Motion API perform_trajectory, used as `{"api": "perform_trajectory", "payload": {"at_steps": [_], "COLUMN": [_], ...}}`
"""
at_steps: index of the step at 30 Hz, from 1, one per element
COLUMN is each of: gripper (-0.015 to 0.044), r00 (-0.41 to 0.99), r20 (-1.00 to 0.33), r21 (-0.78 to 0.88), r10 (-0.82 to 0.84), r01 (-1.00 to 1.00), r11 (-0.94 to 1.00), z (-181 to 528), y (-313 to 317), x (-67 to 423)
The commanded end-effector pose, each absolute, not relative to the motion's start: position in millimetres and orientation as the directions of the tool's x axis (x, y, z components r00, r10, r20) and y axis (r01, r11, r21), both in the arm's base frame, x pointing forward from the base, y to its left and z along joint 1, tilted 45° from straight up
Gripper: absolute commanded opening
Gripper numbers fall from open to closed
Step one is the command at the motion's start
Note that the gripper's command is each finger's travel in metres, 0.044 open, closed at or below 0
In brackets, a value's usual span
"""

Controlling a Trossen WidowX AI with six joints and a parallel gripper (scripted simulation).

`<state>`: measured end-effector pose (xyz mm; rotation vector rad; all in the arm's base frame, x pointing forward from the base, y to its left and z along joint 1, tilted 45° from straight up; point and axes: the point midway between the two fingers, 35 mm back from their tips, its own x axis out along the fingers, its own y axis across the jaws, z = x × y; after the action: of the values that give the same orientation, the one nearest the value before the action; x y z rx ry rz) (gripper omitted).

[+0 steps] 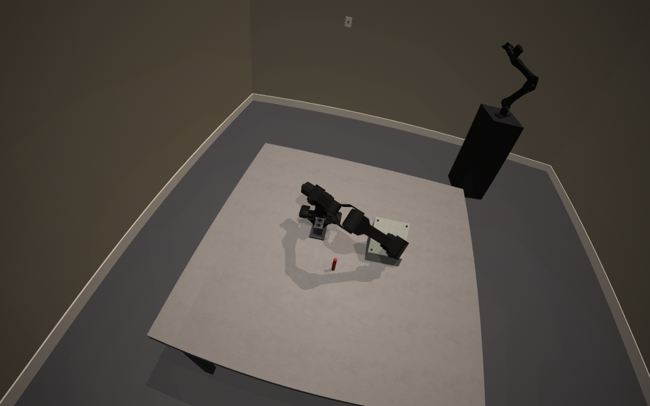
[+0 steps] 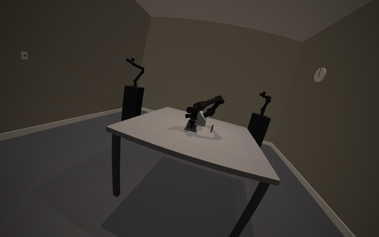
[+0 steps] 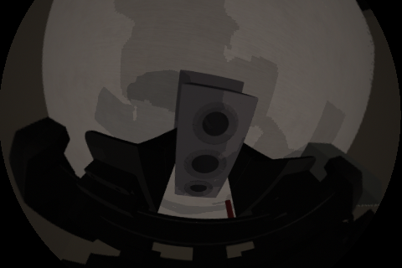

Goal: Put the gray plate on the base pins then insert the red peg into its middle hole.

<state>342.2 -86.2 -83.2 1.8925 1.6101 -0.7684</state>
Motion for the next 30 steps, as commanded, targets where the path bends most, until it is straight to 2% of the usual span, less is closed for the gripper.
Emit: {"api": "perform_trajectory", "payload": {"at_steps": [1,12,17,24,30], "gripper": [0.0157,0.0440,0.0440,0.0440,0.0440], "r00": [0.127,0.127,0.127,0.127,0.127], "r20": [-0.719,-0.719,-0.720,-0.719,-0.719], "r21": [0.038,0.038,0.037,0.029,0.029], "r10": [0.684,0.684,0.683,0.683,0.683], "r01": [0.989,0.989,0.989,0.988,0.988], "r11": [-0.144,-0.144,-0.145,-0.152,-0.152], "z": [-83,-83,-76,-1,0], "y": [-87,-87,-95,-167,-171], "x": [343,343,343,328,328]}}
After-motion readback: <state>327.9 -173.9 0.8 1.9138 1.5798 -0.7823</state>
